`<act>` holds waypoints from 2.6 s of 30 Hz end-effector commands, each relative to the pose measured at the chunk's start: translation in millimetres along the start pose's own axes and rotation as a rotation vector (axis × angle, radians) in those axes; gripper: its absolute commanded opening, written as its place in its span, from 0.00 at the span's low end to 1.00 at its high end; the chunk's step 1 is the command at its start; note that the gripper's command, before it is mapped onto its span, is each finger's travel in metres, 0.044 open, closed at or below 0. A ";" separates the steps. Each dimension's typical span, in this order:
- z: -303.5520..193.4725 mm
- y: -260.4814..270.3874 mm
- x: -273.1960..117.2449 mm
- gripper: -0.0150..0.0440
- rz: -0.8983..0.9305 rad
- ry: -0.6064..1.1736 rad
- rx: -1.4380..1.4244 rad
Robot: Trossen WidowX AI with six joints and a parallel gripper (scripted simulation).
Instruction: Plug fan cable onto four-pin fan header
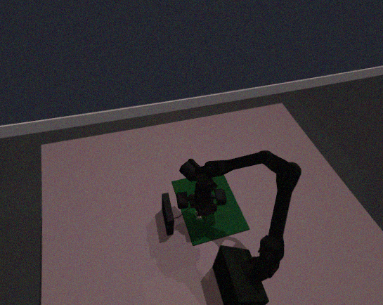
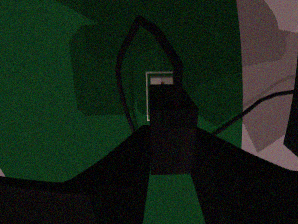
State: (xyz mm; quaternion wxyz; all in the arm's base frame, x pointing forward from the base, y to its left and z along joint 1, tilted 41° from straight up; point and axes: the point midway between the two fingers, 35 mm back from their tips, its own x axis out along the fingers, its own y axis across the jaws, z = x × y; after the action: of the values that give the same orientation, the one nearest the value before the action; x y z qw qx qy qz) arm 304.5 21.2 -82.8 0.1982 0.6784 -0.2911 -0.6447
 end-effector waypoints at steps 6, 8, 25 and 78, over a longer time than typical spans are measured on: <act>0.0 0.3 2.6 0.25 0.003 0.002 -0.005; 0.1 0.3 3.1 0.25 0.003 0.002 -0.005; 0.1 0.3 6.3 0.25 0.004 0.002 -0.005; -22.9 -6.0 -39.2 0.69 0.001 0.003 -0.005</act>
State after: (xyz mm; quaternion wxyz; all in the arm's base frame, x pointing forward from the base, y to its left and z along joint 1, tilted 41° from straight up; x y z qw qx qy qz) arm 311.8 46.4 -54.9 0.2045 0.6780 -0.2886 -0.6444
